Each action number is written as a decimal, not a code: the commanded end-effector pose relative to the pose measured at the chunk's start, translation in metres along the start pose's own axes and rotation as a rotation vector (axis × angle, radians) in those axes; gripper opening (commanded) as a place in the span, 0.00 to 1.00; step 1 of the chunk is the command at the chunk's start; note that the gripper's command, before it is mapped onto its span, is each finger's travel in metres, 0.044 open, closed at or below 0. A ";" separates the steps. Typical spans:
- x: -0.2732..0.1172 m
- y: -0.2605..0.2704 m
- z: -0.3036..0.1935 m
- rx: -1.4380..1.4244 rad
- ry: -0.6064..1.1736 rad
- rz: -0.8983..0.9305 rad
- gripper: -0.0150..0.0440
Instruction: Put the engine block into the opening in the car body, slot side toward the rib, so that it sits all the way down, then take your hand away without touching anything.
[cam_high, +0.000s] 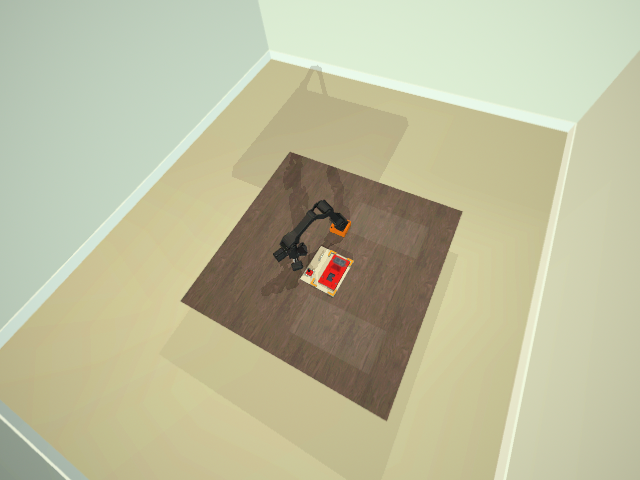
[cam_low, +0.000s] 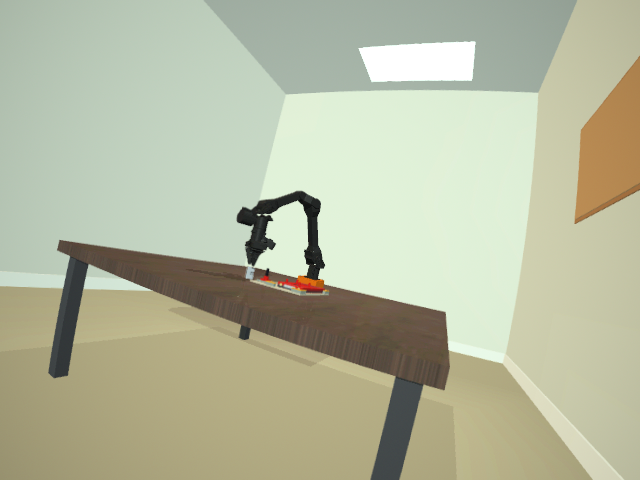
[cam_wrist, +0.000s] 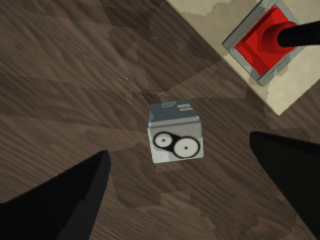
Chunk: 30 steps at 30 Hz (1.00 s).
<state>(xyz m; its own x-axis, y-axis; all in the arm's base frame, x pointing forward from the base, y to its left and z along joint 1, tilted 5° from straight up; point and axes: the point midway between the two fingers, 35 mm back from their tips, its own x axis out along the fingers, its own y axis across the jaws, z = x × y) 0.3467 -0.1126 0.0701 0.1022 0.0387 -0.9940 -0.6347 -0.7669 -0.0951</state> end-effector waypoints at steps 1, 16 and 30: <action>0.002 0.000 0.001 0.000 -0.004 0.002 1.00; -0.026 0.000 0.000 0.000 -0.013 0.006 1.00; -0.007 0.000 0.000 0.000 -0.013 0.006 1.00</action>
<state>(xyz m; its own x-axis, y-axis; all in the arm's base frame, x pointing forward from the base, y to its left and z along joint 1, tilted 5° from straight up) 0.3465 -0.1132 0.0814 0.0927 0.0420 -0.9948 -0.6359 -0.7663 -0.0917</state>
